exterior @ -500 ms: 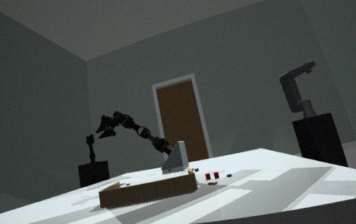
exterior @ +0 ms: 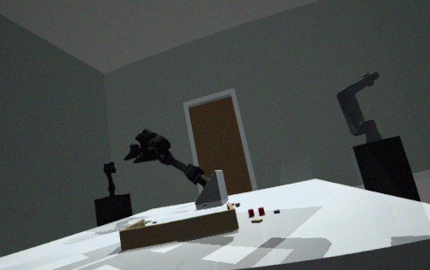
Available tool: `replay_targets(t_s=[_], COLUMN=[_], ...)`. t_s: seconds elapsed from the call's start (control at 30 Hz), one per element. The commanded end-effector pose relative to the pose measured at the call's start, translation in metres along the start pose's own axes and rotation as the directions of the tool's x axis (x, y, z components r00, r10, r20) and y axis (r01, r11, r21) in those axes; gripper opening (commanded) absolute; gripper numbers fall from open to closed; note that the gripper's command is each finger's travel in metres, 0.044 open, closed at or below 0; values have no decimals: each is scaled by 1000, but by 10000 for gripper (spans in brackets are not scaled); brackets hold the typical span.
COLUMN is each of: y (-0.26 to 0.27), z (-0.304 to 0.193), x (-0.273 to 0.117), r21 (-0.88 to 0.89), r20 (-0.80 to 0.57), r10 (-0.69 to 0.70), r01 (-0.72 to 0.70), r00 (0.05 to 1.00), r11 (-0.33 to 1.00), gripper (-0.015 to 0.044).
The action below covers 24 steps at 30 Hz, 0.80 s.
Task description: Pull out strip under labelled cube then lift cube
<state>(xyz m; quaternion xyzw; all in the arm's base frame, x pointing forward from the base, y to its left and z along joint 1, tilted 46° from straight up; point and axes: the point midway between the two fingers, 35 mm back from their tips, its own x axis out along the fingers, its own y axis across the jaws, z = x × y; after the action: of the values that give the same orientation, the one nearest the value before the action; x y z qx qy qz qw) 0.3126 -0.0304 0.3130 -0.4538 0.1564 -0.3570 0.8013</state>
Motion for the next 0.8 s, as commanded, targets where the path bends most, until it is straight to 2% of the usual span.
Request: replay_targets(t_s=[0.0,0.2,0.4,0.77], y=[69,163,234,240], z=[0,-20,-65,-72], x=[-15,-53,-97,-102], r21=[12,22,29,30], r20=[53,77,28,19], r10=[147,367,548,564], r01=[-148,-370,-549,-564], r00=[988,927,836,825], r11=[989,929,836,825], gripper=[400,400,400,400])
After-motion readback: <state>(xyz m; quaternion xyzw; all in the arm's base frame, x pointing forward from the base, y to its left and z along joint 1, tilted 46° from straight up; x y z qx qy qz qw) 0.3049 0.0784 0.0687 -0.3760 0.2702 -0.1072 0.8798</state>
